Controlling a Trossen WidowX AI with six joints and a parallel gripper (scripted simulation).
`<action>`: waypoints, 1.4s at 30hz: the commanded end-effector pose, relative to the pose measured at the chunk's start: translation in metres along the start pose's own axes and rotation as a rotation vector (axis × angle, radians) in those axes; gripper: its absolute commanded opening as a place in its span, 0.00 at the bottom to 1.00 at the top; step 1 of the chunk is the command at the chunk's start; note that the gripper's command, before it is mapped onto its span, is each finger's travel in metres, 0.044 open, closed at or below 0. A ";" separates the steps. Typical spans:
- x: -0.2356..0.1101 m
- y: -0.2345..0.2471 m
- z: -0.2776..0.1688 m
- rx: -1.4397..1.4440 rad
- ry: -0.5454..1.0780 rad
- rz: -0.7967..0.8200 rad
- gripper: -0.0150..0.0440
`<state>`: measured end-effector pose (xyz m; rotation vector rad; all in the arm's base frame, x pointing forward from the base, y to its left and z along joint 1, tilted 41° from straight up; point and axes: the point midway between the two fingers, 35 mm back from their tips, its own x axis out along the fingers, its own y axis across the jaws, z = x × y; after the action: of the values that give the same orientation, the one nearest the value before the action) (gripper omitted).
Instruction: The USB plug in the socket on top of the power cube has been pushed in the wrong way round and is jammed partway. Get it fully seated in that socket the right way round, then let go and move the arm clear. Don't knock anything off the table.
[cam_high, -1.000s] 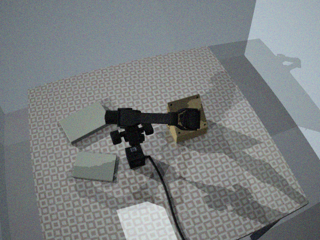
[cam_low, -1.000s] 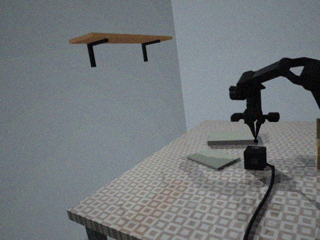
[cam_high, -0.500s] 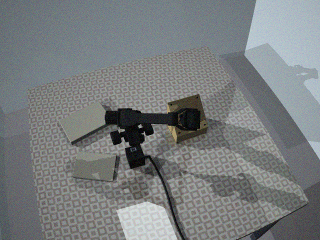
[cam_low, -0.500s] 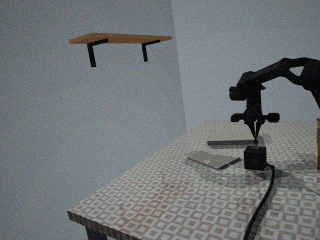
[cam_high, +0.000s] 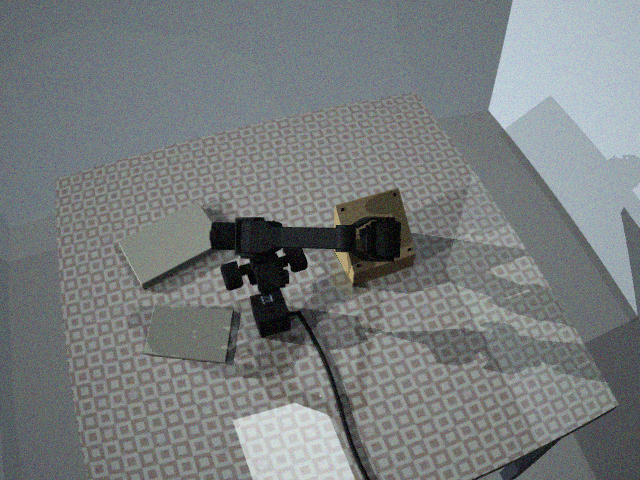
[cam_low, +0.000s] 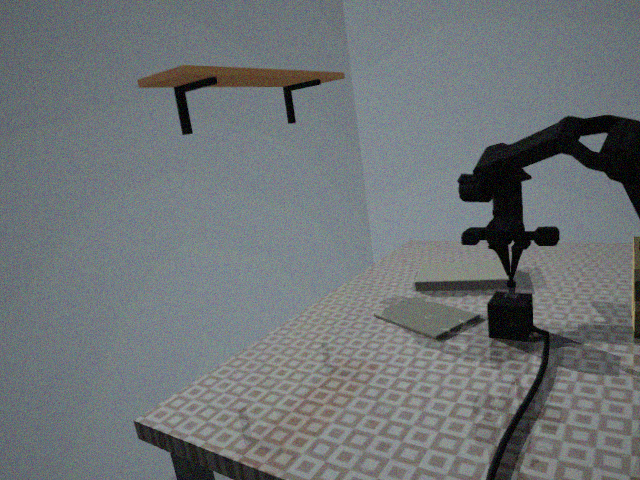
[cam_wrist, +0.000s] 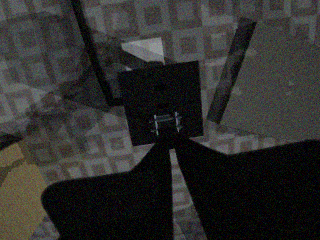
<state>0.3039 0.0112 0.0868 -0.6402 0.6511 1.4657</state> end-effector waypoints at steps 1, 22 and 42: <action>0.001 0.000 0.001 0.004 -0.005 -0.002 0.25; 0.003 0.000 0.001 0.007 -0.007 -0.002 0.25; 0.006 0.000 0.001 0.007 -0.007 -0.002 0.25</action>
<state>0.3039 0.0150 0.0834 -0.6343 0.6516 1.4642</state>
